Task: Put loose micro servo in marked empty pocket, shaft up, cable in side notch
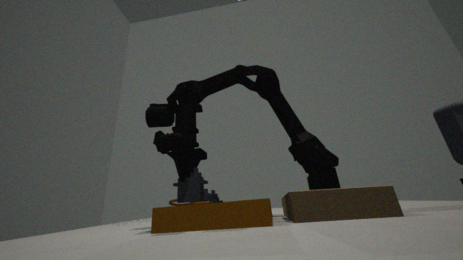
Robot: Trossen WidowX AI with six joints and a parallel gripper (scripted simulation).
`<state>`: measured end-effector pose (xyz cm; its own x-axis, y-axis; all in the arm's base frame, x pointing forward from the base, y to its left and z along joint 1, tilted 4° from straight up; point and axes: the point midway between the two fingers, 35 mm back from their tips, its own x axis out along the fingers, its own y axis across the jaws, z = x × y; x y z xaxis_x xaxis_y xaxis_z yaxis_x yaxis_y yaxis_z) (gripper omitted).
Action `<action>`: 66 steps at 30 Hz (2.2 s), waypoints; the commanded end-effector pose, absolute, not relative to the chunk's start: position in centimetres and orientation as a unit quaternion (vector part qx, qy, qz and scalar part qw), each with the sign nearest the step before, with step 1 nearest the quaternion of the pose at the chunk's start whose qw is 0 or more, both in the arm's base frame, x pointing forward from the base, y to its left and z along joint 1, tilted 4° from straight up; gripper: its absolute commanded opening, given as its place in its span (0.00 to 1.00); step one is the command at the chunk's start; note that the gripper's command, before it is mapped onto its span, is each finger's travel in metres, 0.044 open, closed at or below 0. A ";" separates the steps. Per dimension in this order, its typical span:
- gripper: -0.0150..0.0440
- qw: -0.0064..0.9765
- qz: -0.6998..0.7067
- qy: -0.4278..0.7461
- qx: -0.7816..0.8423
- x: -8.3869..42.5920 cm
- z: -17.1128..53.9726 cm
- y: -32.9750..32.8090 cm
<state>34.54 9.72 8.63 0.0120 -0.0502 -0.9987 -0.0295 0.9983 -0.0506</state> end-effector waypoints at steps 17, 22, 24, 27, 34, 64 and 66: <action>0.25 0.711 -0.006 0.703 -0.030 34.6 6.9 9.6; 0.25 0.711 -0.006 0.703 -0.030 34.6 6.5 9.6; 0.25 0.711 -0.006 0.703 -0.030 34.6 6.4 9.6; 0.25 0.711 -0.006 0.703 -0.030 34.6 6.1 9.6; 0.25 0.711 -0.006 0.703 -0.030 34.6 5.6 9.5; 0.57 0.711 -0.006 0.703 -0.030 34.6 3.9 9.5; 0.57 0.711 -0.006 0.703 -0.030 34.6 4.2 9.5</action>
<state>34.59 9.46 3.91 0.0118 -0.0511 -0.9986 -0.0298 0.9982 -0.0515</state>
